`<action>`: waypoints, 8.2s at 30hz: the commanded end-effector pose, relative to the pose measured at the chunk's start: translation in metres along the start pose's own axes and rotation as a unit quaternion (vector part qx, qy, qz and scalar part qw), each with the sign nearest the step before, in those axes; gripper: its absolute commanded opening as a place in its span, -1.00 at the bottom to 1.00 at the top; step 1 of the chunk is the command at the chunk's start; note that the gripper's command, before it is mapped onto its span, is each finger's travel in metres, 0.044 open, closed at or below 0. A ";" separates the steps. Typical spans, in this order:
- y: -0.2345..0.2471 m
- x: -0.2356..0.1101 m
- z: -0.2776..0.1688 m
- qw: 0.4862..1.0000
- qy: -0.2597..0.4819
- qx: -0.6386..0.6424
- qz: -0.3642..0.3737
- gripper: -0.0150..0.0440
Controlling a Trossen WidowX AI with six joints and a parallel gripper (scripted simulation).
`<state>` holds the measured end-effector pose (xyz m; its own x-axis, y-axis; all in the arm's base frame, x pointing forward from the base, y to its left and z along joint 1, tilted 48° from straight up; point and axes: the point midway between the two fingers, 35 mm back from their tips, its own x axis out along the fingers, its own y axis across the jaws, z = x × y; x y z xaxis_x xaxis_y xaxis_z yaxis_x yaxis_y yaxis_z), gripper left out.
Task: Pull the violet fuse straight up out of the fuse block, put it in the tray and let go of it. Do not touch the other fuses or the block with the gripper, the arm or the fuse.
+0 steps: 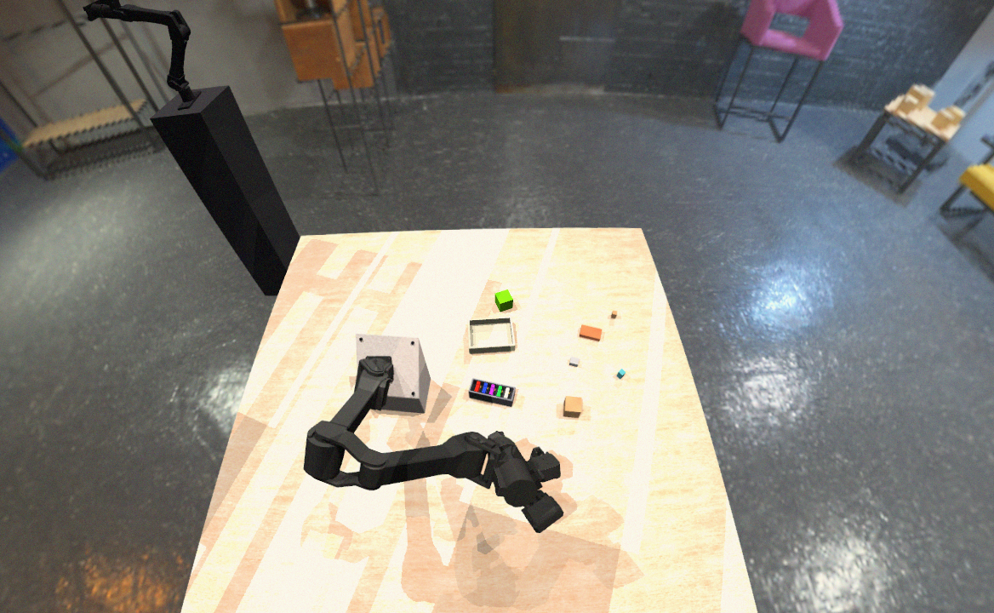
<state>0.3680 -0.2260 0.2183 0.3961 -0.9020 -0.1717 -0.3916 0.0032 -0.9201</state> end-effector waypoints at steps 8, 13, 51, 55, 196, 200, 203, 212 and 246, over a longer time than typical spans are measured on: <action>0.089 -0.032 0.082 0.922 -0.025 0.355 0.150 -0.24; 0.116 -0.046 0.098 0.875 0.001 0.445 0.190 -0.24; 0.272 -0.167 0.090 0.364 0.335 0.866 0.075 -0.24; 0.271 -0.166 0.091 0.362 0.335 0.867 0.074 -0.24; 0.284 -0.149 0.091 0.360 0.336 0.867 0.075 -0.49; 0.283 -0.150 0.091 0.361 0.336 0.867 0.075 -0.49; 0.282 -0.152 0.092 0.361 0.336 0.867 0.075 -0.49; 0.279 -0.155 0.092 0.361 0.335 0.867 0.075 -0.49; 0.261 -0.177 0.095 0.362 0.335 0.867 0.075 -0.49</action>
<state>0.2729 -0.0286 -0.0280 -0.0405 -0.7397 -0.6717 0.9742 -0.1785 0.1378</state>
